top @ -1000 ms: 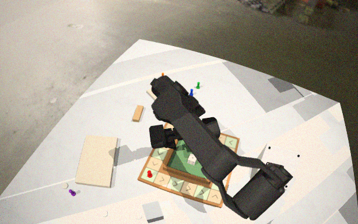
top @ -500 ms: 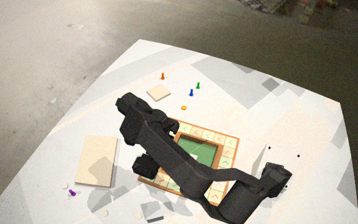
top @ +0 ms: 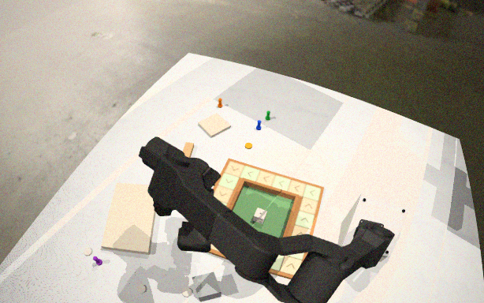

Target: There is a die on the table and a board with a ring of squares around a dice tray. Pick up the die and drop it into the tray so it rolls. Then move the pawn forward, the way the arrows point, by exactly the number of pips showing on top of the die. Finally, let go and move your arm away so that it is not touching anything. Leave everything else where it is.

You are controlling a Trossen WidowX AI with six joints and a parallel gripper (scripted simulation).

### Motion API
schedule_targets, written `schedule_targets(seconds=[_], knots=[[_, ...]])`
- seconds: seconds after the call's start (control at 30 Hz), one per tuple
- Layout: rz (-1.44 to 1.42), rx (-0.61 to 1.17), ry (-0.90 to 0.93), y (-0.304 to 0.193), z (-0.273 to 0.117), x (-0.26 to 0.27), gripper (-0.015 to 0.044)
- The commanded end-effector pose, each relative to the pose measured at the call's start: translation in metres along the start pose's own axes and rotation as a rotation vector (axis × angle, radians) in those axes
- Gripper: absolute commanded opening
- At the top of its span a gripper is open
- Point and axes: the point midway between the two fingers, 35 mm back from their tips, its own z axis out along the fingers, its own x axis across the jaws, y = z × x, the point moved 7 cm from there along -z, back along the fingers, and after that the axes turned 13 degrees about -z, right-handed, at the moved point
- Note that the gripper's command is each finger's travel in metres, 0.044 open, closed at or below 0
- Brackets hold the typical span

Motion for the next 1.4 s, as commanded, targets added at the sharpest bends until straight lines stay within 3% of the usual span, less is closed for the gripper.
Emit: schedule_targets(seconds=[0.0, 0.97, 1.17, 1.37], knots=[[-0.001, 0.002, 0.008, 0.0, 0.012, 0.002, 0.02], [-0.001, 0.0, 0.01, 0.0, 0.053, 0.002, 0.02], [-0.001, 0.0, 0.01, 0.0, 0.053, 0.002, 0.0043], [-0.001, 0.0, 0.01, 0.0, 0.053, 0.002, 0.0003]])
